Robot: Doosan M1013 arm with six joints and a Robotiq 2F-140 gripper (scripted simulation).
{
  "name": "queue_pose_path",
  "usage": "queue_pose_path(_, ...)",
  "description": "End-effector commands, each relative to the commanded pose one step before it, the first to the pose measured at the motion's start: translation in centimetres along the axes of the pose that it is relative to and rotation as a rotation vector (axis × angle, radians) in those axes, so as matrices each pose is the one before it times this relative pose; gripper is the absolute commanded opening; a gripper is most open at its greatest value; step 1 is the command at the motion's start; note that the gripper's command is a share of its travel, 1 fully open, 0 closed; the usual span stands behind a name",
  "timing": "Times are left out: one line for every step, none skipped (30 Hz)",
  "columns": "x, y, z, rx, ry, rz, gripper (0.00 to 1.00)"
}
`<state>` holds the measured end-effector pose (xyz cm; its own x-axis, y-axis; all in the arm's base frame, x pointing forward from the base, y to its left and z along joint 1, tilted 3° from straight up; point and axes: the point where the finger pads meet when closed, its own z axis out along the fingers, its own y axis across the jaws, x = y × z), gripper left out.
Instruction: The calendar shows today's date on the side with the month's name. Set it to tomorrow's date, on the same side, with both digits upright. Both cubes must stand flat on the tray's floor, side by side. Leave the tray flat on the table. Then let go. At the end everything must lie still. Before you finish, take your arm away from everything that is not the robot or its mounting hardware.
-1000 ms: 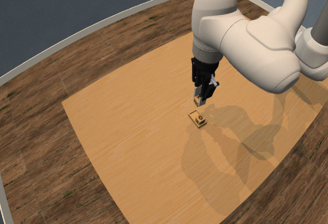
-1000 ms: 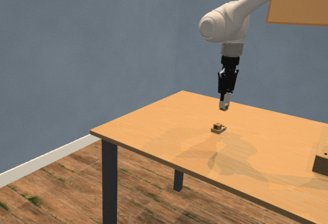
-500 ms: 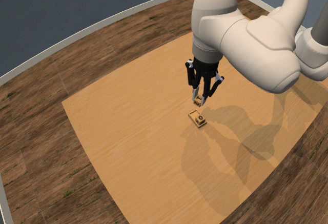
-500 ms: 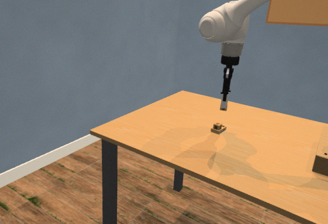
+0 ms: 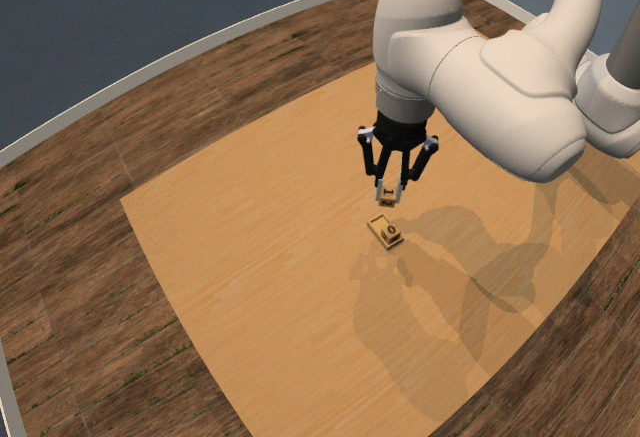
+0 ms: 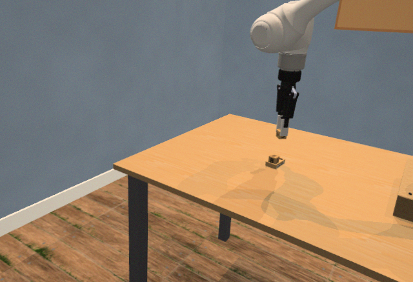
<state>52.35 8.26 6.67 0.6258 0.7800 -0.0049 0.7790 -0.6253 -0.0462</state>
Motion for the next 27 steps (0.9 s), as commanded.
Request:
queue_pose_path(0.024,0.604,-0.29,0.00458,0.00847,-0.11429,0.16)
queue_pose_path(-0.006,0.024,-0.003,0.0,0.0,-0.07766,0.16)
queue_pose_path(-0.003,0.01,-0.001,0.0,0.0,-0.03407,0.16)
queue_pose_path(-0.004,0.011,-0.001,0.0,0.0,-0.03559,0.16)
queue_pose_path(0.0,0.001,0.0,0.0,0.0,-0.00302,0.16)
queue_pose_path(-0.008,0.019,-0.002,0.0,0.0,-0.06426,0.16)
queue_pose_path(0.0,0.001,0.0,0.0,0.0,-0.00316,0.16)
queue_pose_path(-0.009,0.018,-0.002,0.0,0.0,-0.06195,0.16)
queue_pose_path(-0.005,0.009,-0.001,0.0,0.0,-0.03256,0.16)
queue_pose_path(-0.004,0.006,-0.001,0.0,0.0,-0.02376,0.16)
queue_pose_path(-0.008,0.012,-0.002,0.0,0.0,-0.04585,0.16)
queue_pose_path(-0.001,0.001,0.0,0.0,0.0,-0.00474,0.16)
queue_pose_path(-0.008,0.011,-0.002,0.0,0.0,-0.04481,0.16)
queue_pose_path(-0.008,0.01,-0.001,0.0,0.0,-0.03906,0.16)
queue_pose_path(-0.007,0.008,-0.001,0.0,0.0,-0.0334,0.16)
queue_pose_path(0.0,0.0,0.0,0.0,0.0,0.0,0.16)
queue_pose_path(0.0,0.0,0.0,0.0,0.0,0.0,0.16)
queue_pose_path(-0.006,0.006,-0.001,0.0,0.0,-0.0279,0.16)
queue_pose_path(-0.005,0.005,-0.001,0.0,0.0,-0.02265,0.16)
queue_pose_path(-0.004,0.004,-0.001,0.0,0.0,-0.01773,0.16)
queue_pose_path(-0.003,0.003,0.0,0.0,0.0,-0.01322,0.16)
queue_pose_path(-0.002,0.002,0.0,0.0,0.0,-0.00921,0.16)
queue_pose_path(-0.001,0.001,0.0,0.0,0.0,-0.00581,0.16)
queue_pose_path(-0.001,0.001,0.0,0.0,0.0,-0.00309,0.16)
queue_pose_path(0.0,0.0,0.0,0.0,0.0,-0.00118,0.16)
queue_pose_path(0.0,0.0,0.0,0.0,0.0,-0.00017,0.16)
queue_pose_path(0.0,0.0,0.0,0.0,0.0,0.0,0.16)
